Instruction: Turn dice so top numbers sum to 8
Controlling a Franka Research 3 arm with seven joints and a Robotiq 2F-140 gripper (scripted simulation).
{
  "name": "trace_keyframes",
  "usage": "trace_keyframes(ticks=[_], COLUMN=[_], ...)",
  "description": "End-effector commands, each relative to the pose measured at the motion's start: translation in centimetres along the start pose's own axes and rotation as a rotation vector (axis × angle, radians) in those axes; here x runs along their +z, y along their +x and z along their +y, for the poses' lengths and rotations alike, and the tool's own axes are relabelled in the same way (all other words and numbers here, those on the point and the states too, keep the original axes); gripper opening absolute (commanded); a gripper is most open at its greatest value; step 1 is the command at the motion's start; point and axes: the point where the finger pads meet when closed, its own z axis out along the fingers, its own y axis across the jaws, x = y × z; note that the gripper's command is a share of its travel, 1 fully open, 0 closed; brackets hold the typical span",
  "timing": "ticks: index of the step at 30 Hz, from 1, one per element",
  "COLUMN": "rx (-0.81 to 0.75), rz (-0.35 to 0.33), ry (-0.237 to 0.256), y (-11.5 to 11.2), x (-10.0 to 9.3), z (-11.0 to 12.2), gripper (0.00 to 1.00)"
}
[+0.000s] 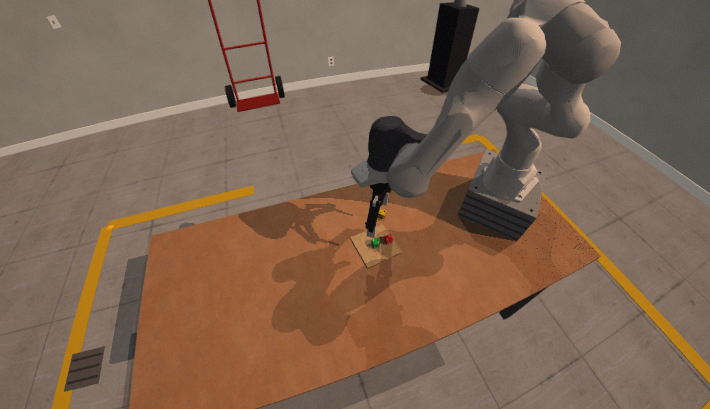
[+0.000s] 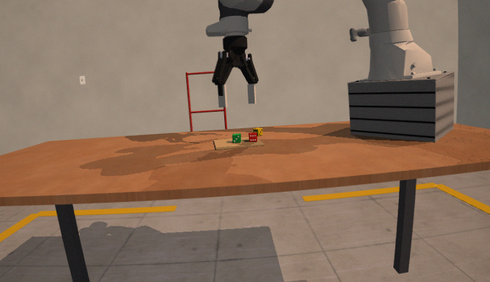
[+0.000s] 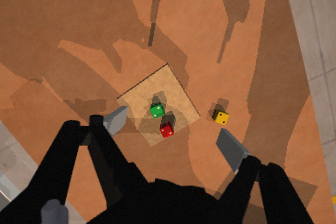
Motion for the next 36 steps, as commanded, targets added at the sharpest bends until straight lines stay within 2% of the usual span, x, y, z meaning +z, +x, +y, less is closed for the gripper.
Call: trace_keyframes(ticks=[1,36], rx=[0.172,0.810], rz=[-0.009,-0.007], ry=[-0.016,-0.025], y=[-0.2,0.1], x=[0.2,0.6], z=[0.3,2.9], gripper=[1.00,1.00])
